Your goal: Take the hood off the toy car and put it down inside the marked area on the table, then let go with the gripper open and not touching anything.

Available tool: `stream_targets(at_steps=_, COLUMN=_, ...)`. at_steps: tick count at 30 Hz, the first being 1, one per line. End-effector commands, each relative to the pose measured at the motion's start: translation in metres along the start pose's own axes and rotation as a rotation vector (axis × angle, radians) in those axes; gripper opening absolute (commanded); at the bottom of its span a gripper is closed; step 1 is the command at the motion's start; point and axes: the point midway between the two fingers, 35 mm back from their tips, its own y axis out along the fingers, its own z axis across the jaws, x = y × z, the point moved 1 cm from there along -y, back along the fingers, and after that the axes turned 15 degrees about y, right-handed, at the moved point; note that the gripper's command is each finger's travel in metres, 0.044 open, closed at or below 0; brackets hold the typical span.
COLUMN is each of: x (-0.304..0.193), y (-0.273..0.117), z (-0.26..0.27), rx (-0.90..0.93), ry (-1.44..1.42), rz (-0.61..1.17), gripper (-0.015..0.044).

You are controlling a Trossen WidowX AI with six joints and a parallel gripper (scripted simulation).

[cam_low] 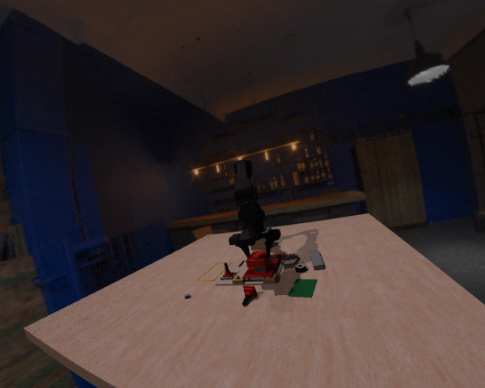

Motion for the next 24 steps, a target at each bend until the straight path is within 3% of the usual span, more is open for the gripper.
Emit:
stream_targets(at_steps=1, x=0.004, y=-0.016, z=0.002, rx=0.008, ry=0.002, rz=-0.014, gripper=0.0000)
stream_targets(at_steps=8, x=0.003, y=-0.045, z=0.002, rx=0.008, ry=0.002, rz=-0.014, gripper=0.0000)
stream_targets(at_steps=24, x=0.015, y=-0.037, z=-0.040, rx=0.002, ry=-0.001, rz=-0.008, gripper=0.0000)
